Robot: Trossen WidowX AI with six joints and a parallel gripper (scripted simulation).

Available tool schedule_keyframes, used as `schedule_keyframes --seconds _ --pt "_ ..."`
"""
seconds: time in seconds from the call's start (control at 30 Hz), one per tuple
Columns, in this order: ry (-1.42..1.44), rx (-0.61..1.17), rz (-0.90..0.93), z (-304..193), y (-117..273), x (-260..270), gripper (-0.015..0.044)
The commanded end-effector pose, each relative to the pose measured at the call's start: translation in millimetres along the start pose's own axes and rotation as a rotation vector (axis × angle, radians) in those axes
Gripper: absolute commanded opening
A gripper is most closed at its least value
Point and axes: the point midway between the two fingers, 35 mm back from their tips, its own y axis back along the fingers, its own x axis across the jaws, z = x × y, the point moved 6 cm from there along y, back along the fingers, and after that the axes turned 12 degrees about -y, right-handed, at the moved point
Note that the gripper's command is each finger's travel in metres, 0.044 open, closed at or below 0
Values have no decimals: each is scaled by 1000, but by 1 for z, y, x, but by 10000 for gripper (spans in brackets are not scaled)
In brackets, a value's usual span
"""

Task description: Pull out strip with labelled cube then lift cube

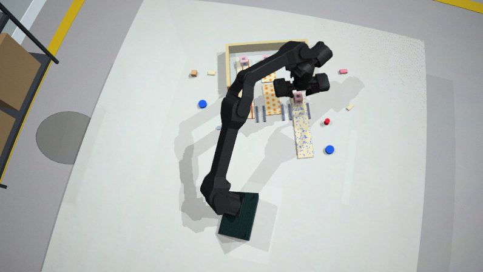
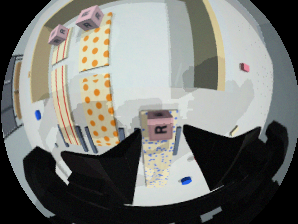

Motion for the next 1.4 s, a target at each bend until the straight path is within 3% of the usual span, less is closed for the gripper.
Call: schedule_keyframes --seconds 0.0,0.47,0.6,0.83,0.97,1.37 --pt "-8 -4 4 0 -6 0 250" --pt "-21 -3 9 -1 -26 1 250" --pt "-16 2 6 -1 -24 1 145" --pt "-16 2 6 -1 -24 1 98" --pt "-16 2 6 -2 -23 2 0" --pt "-21 1 6 -32 3 14 0"
